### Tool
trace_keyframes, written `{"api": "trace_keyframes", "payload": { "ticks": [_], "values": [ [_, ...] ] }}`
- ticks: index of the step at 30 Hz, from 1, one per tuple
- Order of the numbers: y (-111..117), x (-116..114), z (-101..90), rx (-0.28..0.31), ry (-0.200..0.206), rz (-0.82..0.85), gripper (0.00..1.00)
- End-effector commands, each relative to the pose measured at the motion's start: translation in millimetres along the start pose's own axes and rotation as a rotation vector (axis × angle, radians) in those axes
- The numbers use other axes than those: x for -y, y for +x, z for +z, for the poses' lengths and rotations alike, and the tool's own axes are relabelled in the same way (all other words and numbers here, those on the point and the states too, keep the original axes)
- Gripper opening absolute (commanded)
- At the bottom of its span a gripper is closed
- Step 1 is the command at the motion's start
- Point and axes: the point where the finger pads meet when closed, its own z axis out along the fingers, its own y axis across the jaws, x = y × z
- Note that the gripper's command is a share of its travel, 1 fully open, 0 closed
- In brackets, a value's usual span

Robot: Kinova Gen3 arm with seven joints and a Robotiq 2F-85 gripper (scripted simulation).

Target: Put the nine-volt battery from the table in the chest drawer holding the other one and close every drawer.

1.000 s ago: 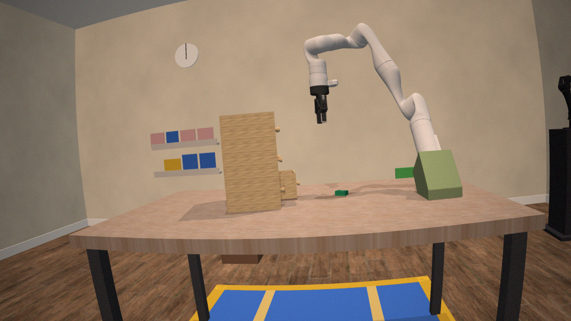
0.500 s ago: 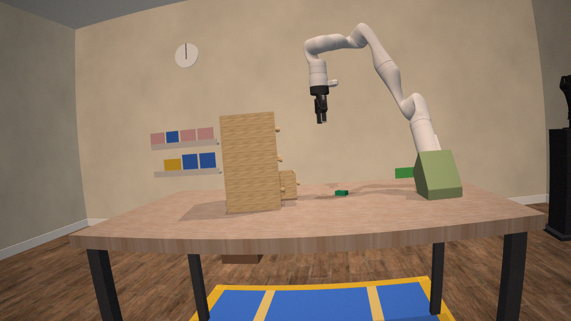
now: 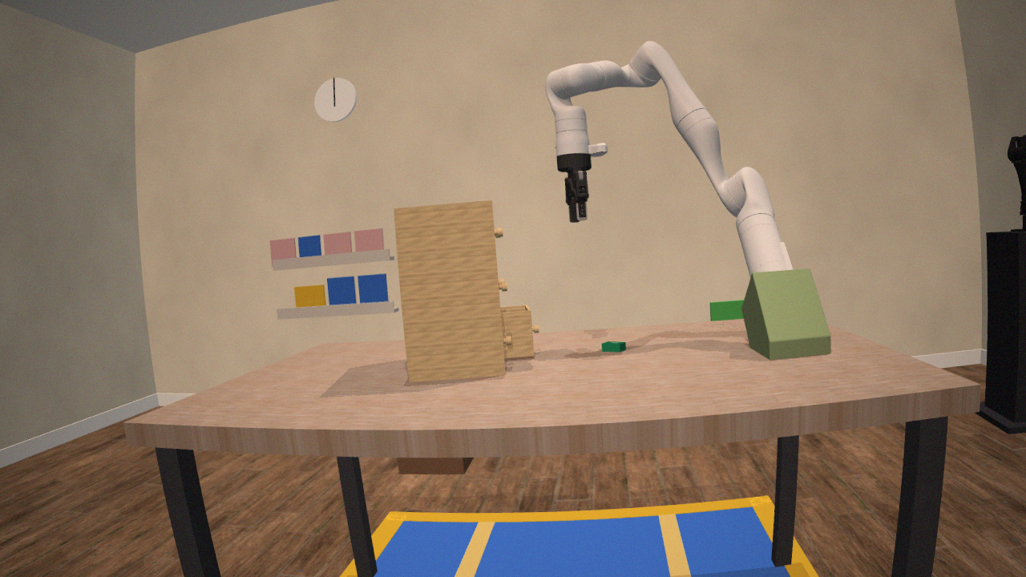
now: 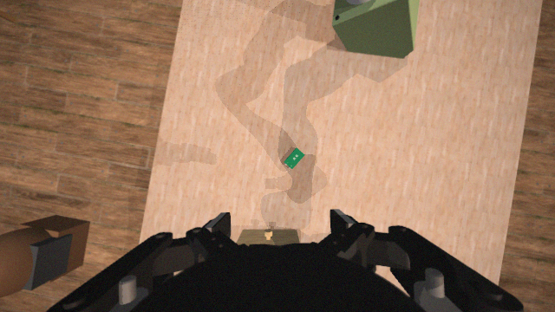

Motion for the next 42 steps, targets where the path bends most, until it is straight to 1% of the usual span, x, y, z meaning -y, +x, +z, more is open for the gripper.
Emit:
{"api": "trace_keyframes", "payload": {
  "ticks": [1,20,24,27,30,32,42],
  "values": [
    [4,1,0.1,-0.010,0.002,0.015,1.00],
    [4,1,0.1,-0.010,0.002,0.015,1.00],
    [8,2,1.8,-0.011,0.002,0.015,1.00],
    [15,4,5.8,-0.010,0.002,0.015,1.00],
    [28,7,11.3,-0.007,-0.001,0.018,1.00],
    [28,7,11.3,-0.007,-0.001,0.018,1.00],
    [84,19,40.9,-0.008,-0.001,0.018,1.00]
  ]
}}
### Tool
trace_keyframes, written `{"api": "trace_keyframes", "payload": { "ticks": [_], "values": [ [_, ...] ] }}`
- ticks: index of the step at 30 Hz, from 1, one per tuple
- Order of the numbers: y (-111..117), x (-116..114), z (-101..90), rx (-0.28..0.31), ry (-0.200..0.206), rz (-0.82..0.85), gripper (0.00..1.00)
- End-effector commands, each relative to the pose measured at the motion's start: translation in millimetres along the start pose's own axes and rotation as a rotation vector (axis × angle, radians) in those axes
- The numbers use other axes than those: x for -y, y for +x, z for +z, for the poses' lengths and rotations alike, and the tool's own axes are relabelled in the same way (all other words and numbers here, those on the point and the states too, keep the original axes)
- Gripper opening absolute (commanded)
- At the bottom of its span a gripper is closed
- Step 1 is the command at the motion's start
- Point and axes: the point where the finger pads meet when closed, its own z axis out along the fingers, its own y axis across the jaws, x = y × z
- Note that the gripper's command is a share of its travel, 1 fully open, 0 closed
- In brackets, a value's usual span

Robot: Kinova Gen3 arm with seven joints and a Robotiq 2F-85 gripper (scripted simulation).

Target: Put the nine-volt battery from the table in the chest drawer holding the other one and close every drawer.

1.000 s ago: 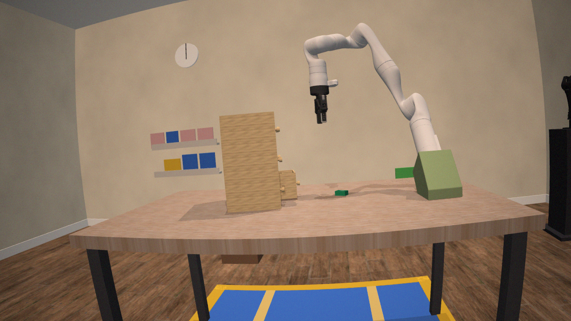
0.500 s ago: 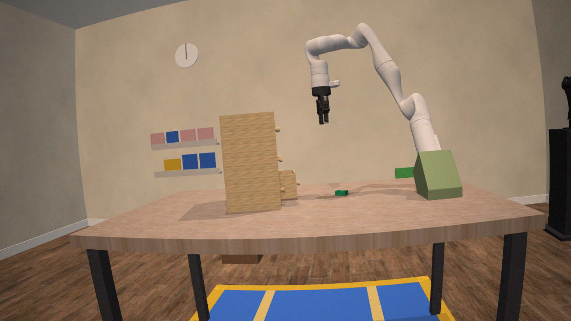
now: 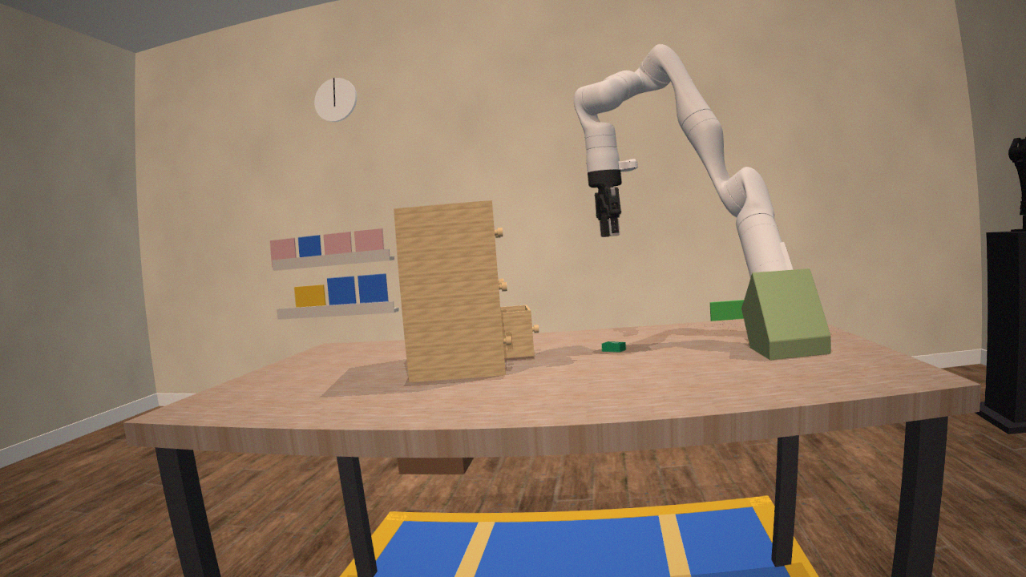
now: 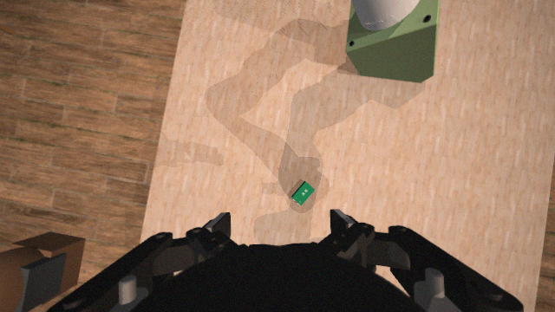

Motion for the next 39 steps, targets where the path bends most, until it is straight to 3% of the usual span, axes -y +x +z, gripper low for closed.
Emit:
{"api": "trace_keyframes", "payload": {
  "ticks": [1,9,24,31,39],
  "values": [
    [16,6,6.7,0.013,-0.003,0.015,1.00],
    [28,8,14.4,0.010,0.001,0.013,1.00],
    [27,14,17.9,0.018,0.021,0.022,1.00],
    [21,30,26.6,0.043,0.074,0.044,1.00],
    [6,60,40.7,0.115,0.174,0.089,1.00]
  ]
}}
